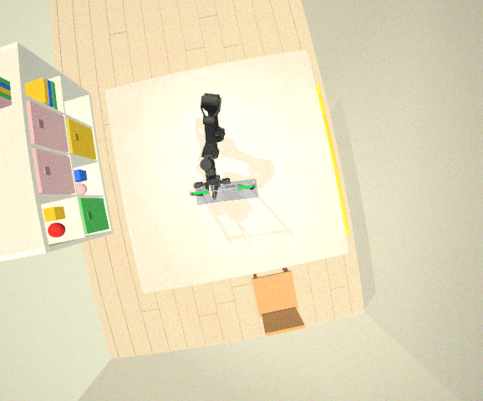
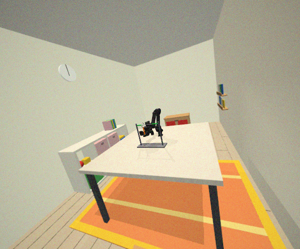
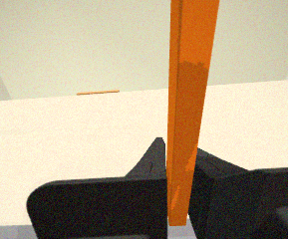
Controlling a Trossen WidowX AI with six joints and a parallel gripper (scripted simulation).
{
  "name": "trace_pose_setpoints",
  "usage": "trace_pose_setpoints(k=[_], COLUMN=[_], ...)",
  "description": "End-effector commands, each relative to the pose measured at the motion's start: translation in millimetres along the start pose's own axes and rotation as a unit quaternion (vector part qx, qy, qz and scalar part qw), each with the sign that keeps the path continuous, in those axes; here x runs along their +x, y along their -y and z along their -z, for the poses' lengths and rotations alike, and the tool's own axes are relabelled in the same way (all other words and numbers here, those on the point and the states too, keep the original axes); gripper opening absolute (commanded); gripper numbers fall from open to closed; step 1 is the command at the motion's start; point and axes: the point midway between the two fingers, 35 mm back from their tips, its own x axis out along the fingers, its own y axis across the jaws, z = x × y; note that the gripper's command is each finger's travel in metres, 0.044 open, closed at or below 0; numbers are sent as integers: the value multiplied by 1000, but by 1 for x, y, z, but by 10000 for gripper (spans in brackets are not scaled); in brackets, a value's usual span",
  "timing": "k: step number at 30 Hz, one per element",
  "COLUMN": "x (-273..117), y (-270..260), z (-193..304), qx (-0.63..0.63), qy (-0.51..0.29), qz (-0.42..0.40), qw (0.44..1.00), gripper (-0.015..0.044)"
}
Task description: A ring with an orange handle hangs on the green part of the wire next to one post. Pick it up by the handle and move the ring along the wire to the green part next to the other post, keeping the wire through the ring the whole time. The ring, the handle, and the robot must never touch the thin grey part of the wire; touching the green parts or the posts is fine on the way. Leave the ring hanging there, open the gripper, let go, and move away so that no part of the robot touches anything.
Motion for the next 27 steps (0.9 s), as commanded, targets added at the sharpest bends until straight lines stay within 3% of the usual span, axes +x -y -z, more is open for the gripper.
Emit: trace_pose_setpoints(k=[1, 27], x=[0, 1], y=[-5, -34], z=[0, -1], qx=[4, 20], qy=[0, -1], qz=[1, 7], qw=[1000, 1000], gripper=[-150, -150])
